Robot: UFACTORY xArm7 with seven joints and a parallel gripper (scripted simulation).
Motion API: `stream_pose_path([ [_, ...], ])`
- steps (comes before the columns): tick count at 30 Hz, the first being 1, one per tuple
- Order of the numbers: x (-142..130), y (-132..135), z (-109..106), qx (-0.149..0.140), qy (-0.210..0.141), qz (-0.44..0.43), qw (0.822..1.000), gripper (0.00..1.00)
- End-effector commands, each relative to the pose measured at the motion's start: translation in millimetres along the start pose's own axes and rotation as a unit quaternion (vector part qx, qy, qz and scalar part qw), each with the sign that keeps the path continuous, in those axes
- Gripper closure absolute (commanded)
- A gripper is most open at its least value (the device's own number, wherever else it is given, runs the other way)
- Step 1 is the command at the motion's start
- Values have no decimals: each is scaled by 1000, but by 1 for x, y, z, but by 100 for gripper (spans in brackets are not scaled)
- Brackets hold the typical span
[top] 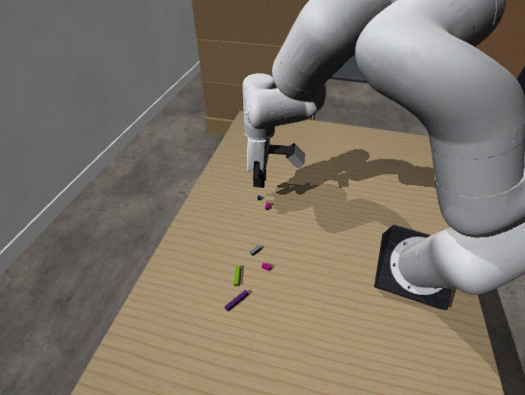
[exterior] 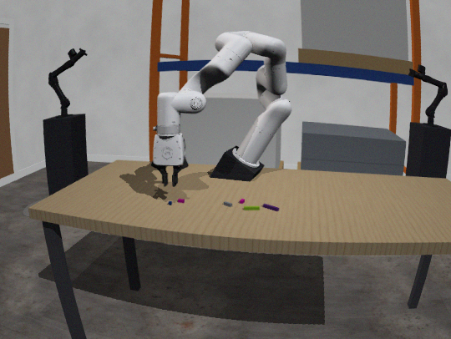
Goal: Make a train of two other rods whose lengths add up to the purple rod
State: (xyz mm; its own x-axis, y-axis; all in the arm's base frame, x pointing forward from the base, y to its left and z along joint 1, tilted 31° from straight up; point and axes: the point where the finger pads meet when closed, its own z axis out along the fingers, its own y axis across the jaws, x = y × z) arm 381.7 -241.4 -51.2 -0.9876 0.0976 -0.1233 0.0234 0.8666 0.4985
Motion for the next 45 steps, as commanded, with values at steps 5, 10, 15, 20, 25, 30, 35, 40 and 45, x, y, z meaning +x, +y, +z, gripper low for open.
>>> stream_pose_path([
  [5,-1,-1,-2,2,-1,0,1000,76],
  [10,-1,-1,-2,2,-1,0,1000,76],
  [15,-1,-1,-2,2,-1,0,1000,76],
  [20,-1,-1,-2,2,-1,0,1000,76],
  [25,-1,-1,-1,2,-1,0,1000,76],
  [30,-1,-1,2,2,-1,0,1000,76],
  [35,-1,-2,6,2,-2,0,1000,76],
  [40,-1,-2,10,2,-2,0,1000,76],
  [45,-1,-2,17,2,-2,0,1000,76],
])
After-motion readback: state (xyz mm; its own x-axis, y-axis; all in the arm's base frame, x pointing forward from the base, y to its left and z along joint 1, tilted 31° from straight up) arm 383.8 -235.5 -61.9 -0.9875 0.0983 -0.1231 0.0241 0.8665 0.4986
